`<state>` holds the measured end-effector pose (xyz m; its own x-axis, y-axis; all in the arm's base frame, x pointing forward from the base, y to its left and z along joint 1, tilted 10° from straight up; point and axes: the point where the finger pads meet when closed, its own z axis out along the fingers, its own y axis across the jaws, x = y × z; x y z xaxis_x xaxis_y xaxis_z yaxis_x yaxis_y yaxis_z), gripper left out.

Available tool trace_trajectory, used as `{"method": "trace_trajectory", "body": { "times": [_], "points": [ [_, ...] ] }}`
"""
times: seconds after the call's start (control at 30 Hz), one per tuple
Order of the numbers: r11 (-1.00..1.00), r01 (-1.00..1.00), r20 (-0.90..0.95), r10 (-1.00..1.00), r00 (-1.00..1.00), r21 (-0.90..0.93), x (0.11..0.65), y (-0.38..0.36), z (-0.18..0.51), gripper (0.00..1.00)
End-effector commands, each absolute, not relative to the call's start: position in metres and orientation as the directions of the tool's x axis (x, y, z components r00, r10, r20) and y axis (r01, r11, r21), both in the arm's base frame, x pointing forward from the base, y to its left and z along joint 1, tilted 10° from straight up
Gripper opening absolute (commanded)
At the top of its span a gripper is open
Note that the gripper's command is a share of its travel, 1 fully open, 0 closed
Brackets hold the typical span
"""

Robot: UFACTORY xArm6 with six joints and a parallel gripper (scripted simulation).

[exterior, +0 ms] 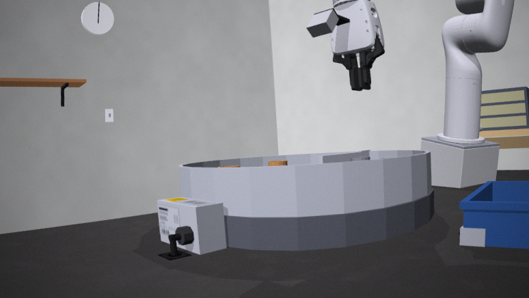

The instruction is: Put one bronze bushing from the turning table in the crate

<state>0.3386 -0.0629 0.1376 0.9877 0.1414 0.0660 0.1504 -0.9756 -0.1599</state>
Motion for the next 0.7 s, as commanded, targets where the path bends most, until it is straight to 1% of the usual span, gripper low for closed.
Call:
{"method": "trace_trajectory", "body": {
  "times": [0.0,0.17,0.2,0.67],
  "points": [
    [-0.976,0.151,0.069,0.141,0.988,-0.158,0.3398,-0.0633,0.1389,0.12],
    [-0.976,0.151,0.069,0.141,0.988,-0.158,0.3398,-0.0633,0.1389,0.12],
    [-0.976,0.151,0.069,0.141,0.988,-0.158,0.3398,-0.0633,0.1389,0.15],
    [-0.976,0.151,0.069,0.141,0.988,-0.158,0.3398,-0.0633,0.1389,0.15]
  ]
}}
